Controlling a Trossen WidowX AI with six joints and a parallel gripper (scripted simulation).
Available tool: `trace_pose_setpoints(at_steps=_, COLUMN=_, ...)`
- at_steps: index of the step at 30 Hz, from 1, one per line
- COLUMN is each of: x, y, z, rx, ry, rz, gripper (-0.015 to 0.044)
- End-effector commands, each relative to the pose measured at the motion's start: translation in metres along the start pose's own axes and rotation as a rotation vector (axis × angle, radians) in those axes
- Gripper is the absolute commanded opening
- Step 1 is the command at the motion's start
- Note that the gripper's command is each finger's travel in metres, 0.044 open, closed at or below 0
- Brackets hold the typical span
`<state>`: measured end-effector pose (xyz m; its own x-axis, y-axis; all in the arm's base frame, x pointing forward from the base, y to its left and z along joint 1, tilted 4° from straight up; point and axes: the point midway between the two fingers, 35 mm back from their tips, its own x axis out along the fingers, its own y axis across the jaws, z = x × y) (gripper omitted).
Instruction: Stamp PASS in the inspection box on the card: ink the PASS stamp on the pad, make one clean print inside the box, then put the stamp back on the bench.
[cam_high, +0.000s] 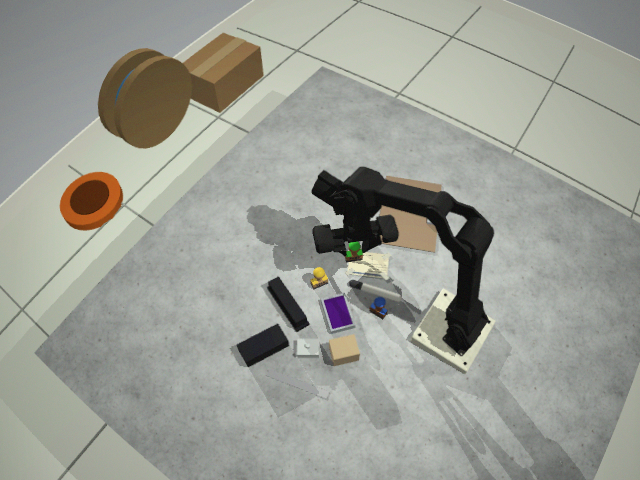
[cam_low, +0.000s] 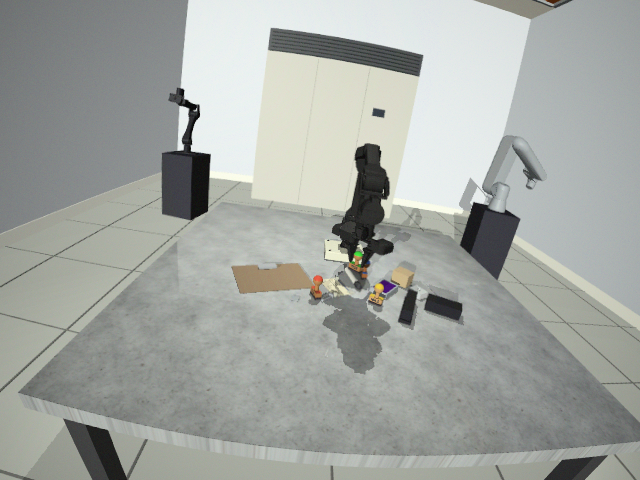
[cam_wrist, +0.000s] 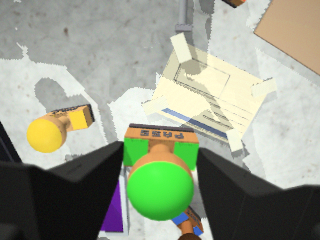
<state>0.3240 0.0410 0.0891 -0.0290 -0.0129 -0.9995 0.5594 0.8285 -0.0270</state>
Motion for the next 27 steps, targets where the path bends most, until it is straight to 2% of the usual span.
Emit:
trace_pose_setpoints(at_steps=1, x=0.003, y=-0.013, z=0.015, rx=0.120, ry=0.004, rz=-0.012, gripper=0.0000)
trace_pose_setpoints(at_steps=7, x=0.003, y=-0.035, z=0.035, rx=0.301, ry=0.002, rz=-0.016, gripper=0.0000)
trace_pose_setpoints(at_steps=27, x=0.014, y=-0.035, z=0.036, rx=0.306, ry=0.001, rz=-0.016, gripper=0.0000)
